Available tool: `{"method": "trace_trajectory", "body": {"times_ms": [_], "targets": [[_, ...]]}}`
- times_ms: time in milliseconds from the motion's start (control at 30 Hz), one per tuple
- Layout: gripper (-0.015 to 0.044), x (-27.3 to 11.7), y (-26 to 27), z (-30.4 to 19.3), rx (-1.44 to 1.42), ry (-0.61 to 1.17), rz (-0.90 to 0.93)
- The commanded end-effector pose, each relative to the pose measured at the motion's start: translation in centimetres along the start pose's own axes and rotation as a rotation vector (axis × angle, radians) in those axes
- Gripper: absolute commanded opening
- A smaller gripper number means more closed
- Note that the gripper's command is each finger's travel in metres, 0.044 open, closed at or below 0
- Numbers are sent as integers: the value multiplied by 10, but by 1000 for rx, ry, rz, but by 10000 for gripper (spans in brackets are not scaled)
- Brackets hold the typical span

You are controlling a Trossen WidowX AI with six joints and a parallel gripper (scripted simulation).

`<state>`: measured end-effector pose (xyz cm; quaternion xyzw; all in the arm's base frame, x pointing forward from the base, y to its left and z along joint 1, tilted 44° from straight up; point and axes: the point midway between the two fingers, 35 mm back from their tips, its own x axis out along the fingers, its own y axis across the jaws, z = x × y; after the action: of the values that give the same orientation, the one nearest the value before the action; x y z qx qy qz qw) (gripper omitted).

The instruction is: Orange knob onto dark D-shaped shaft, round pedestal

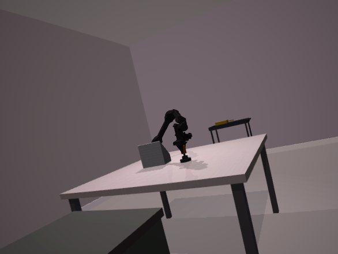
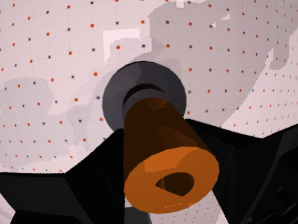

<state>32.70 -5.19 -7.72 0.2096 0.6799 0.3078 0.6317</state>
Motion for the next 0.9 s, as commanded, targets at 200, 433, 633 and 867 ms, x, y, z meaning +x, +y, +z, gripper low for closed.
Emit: {"method": "trace_trajectory", "body": {"times_ms": [200,433,633,867], "targets": [[0,1,1,0,1,-4,2],[0,1,1,0,-27,-4,2],[0,1,1,0,-19,-4,2],[0,1,1,0,8,-4,2]]}}
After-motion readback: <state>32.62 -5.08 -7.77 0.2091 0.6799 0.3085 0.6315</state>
